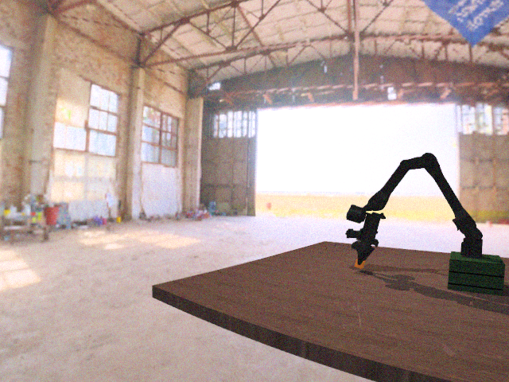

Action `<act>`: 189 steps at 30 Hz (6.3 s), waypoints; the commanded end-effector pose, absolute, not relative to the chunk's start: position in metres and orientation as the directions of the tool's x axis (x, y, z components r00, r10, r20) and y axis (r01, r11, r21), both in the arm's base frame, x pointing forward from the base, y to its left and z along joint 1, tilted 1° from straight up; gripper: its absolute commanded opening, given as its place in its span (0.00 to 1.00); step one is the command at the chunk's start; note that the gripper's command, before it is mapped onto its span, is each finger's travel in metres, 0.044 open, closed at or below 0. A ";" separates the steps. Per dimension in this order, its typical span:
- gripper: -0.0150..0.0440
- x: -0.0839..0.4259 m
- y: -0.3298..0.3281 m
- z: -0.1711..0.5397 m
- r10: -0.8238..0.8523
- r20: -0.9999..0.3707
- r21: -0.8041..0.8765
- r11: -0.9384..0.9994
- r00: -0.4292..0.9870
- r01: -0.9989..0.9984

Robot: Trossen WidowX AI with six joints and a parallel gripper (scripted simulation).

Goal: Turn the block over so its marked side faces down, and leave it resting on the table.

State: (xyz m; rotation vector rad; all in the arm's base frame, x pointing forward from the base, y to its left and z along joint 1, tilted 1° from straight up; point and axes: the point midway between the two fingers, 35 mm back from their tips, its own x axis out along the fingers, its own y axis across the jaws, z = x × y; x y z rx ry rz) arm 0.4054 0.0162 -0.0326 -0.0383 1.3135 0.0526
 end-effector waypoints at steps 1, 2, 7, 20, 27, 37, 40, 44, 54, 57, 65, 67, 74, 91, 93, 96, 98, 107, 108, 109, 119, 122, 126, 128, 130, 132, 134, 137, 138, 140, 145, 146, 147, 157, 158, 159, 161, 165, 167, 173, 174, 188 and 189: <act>0.25 0.407 0.017 -0.028 0.024 -0.946 0.005 0.998 0.324 -0.060; 0.25 0.407 0.017 -0.028 0.025 -0.941 0.005 0.998 0.338 -0.060; 0.25 0.405 0.017 -0.028 0.029 -0.913 0.005 0.998 0.406 -0.060; 0.25 0.399 0.016 -0.025 0.035 -0.855 0.004 0.998 0.517 -0.061; 0.25 0.403 0.016 -0.033 0.037 -0.827 0.004 0.998 0.560 -0.060; 0.25 0.410 0.017 -0.050 0.044 -0.735 0.005 0.998 0.676 -0.060; 0.25 0.410 0.017 -0.053 0.045 -0.704 0.005 0.998 0.708 -0.060; 0.25 0.409 0.017 -0.057 0.048 -0.661 0.005 0.998 0.749 -0.060; 0.25 0.402 0.016 -0.057 0.053 -0.544 0.004 0.998 0.838 -0.060; 0.25 0.398 0.016 -0.056 0.054 -0.506 0.004 0.998 0.861 -0.060; 0.25 0.396 0.016 -0.054 0.056 -0.466 0.004 0.998 0.883 -0.060; 0.25 0.396 0.016 -0.054 0.056 -0.466 0.004 0.998 0.883 -0.060; 0.25 0.396 0.016 -0.054 0.056 -0.466 0.004 0.998 0.883 -0.060; 0.88 0.396 0.016 -0.054 0.056 -0.466 0.004 0.998 0.883 -0.060; 0.97 0.396 0.016 -0.054 0.056 -0.466 0.004 0.998 0.883 -0.060; 1.00 0.396 0.016 -0.054 0.056 -0.466 0.004 0.998 0.883 -0.060; 1.00 0.396 0.016 -0.054 0.056 -0.466 0.004 0.998 0.883 -0.060; 1.00 0.396 0.016 -0.054 0.056 -0.466 0.004 0.998 0.883 -0.060; 1.00 0.396 0.016 -0.054 0.056 -0.466 0.004 0.998 0.883 -0.060; 1.00 0.396 0.016 -0.054 0.056 -0.466 0.004 0.998 0.883 -0.060; 1.00 0.396 0.016 -0.054 0.056 -0.466 0.004 0.998 0.883 -0.060; 1.00 0.396 0.016 -0.054 0.056 -0.466 0.004 0.998 0.883 -0.060; 1.00 0.396 0.016 -0.054 0.056 -0.466 0.004 0.998 0.883 -0.060; 1.00 0.396 0.016 -0.054 0.055 -0.471 0.004 0.998 0.880 -0.060; 1.00 0.401 0.016 -0.053 0.054 -0.515 0.004 0.998 0.855 -0.060; 1.00 0.406 0.016 -0.049 0.051 -0.579 0.004 0.998 0.814 -0.060; 1.00 0.407 0.016 -0.042 0.049 -0.639 0.004 0.998 0.768 -0.060; 1.00 0.404 0.016 -0.025 0.044 -0.722 0.004 0.998 0.690 -0.060; 1.00 0.401 0.016 -0.019 0.043 -0.748 0.004 0.998 0.662 -0.060; 1.00 0.392 0.015 -0.003 0.039 -0.797 0.004 0.998 0.603 -0.060; 1.00 0.379 0.015 0.015 0.036 -0.844 0.004 0.998 0.535 -0.061; 1.00 0.377 0.015 0.018 0.035 -0.849 0.004 0.998 0.527 -0.061; 1.00 0.376 0.015 0.019 0.035 -0.851 0.004 0.998 0.523 -0.061; 1.00 0.376 0.015 0.019 0.035 -0.851 0.004 0.998 0.523 -0.061; 1.00 0.376 0.015 0.019 0.035 -0.851 0.004 0.998 0.523 -0.061; 1.00 0.376 0.015 0.019 0.035 -0.851 0.004 0.998 0.523 -0.061; 1.00 0.379 0.015 0.019 0.034 -0.862 0.004 0.998 0.506 -0.060; 1.00 0.395 0.016 0.021 0.029 -0.915 0.005 0.998 0.401 -0.060; 1.00 0.401 0.016 0.023 0.025 -0.938 0.005 0.998 0.344 -0.060; 1.00 0.414 0.016 0.031 0.015 -0.986 0.005 0.998 0.166 -0.060; 1.00 0.416 0.016 0.033 0.013 -0.991 0.005 0.998 0.136 -0.060; 1.00 0.421 0.016 0.007 0.006 -1.000 0.004 0.998 0.028 -0.061; 1.00 0.421 0.016 0.005 0.006 -1.000 0.004 0.998 0.028 -0.061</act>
